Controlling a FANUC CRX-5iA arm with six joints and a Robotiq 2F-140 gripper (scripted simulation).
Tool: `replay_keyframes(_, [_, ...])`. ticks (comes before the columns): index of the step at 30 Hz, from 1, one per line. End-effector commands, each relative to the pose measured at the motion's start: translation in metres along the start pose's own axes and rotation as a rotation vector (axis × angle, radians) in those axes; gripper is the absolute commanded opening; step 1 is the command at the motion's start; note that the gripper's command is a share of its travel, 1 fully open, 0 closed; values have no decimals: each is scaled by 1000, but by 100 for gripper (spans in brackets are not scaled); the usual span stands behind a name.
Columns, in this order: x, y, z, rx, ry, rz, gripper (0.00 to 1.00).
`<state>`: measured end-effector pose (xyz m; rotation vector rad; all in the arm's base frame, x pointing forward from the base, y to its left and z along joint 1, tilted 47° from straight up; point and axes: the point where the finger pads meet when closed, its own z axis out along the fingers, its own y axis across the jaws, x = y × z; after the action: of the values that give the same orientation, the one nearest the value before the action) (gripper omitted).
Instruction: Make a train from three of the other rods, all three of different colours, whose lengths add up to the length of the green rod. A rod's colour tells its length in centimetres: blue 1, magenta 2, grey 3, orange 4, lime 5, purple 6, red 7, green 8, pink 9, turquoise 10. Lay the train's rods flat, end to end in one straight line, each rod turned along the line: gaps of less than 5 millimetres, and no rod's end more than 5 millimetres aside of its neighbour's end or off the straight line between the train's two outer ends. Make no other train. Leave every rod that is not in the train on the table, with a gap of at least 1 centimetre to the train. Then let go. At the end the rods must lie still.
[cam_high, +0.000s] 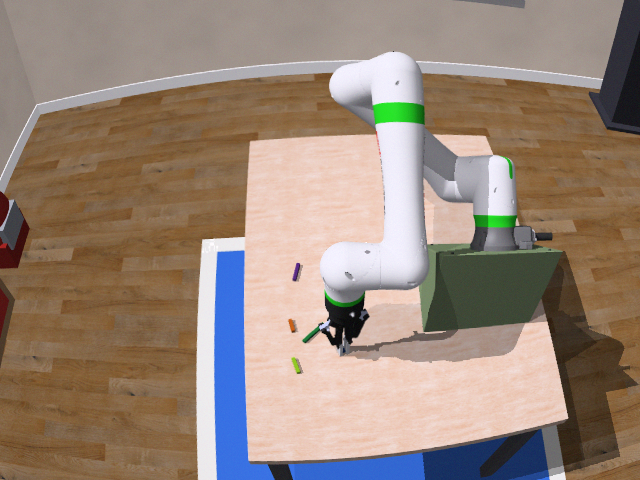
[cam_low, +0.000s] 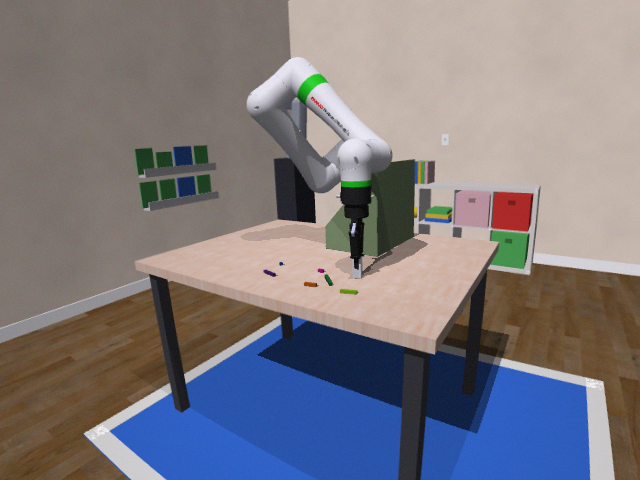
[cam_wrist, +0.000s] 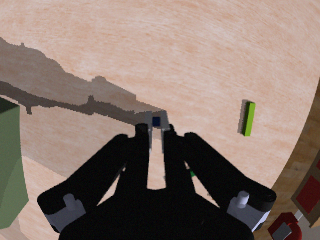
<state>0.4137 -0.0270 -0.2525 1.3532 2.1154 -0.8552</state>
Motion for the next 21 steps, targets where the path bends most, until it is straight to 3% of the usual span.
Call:
replay_keyframes(1, [0, 0, 0, 0, 0, 0, 8])
replay_keyframes(8, [0, 0, 0, 0, 0, 0, 15])
replay_keyframes(21, [0, 0, -1, 0, 0, 0, 15])
